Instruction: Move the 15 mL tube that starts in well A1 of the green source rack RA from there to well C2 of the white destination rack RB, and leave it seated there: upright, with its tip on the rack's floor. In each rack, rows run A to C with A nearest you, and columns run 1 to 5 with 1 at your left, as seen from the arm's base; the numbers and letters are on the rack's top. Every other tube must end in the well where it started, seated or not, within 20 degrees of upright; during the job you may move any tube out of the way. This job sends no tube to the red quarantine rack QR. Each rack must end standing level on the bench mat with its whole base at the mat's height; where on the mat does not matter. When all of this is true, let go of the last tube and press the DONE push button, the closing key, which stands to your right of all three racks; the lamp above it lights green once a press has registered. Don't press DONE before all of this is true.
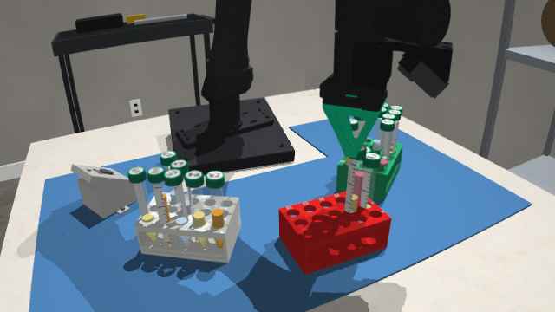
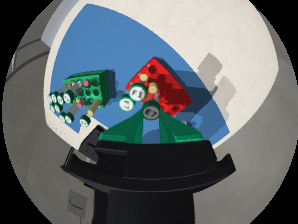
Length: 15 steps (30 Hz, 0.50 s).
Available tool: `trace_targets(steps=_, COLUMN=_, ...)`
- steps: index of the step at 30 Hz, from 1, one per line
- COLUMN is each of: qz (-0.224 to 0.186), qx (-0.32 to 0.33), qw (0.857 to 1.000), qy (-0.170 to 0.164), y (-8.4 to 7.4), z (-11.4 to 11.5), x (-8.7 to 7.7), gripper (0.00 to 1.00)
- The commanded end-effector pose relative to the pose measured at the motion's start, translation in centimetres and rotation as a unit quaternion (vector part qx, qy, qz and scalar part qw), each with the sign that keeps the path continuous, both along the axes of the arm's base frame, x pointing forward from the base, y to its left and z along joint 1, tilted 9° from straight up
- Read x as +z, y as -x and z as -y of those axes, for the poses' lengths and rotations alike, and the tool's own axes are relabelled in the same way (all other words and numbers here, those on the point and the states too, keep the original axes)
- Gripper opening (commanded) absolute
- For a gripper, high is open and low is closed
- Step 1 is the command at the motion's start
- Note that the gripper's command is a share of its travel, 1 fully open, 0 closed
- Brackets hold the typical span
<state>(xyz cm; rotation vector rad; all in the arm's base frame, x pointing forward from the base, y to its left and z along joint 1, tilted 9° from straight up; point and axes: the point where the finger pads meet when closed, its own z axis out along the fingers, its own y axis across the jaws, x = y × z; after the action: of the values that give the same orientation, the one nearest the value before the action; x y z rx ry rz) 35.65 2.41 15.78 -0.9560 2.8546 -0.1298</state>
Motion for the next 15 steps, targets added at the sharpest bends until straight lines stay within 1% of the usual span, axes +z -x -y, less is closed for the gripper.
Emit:
trace_targets(steps=1, qz=0.011, qx=0.0, qw=1.0, qy=-0.002, y=0.1, z=-0.1, x=1.1, gripper=0.0)
trace_targets(steps=15, qz=0.011, qx=0.0, qw=1.0, qy=-0.002, y=0.3, z=-0.1, x=2.3, gripper=0.0)
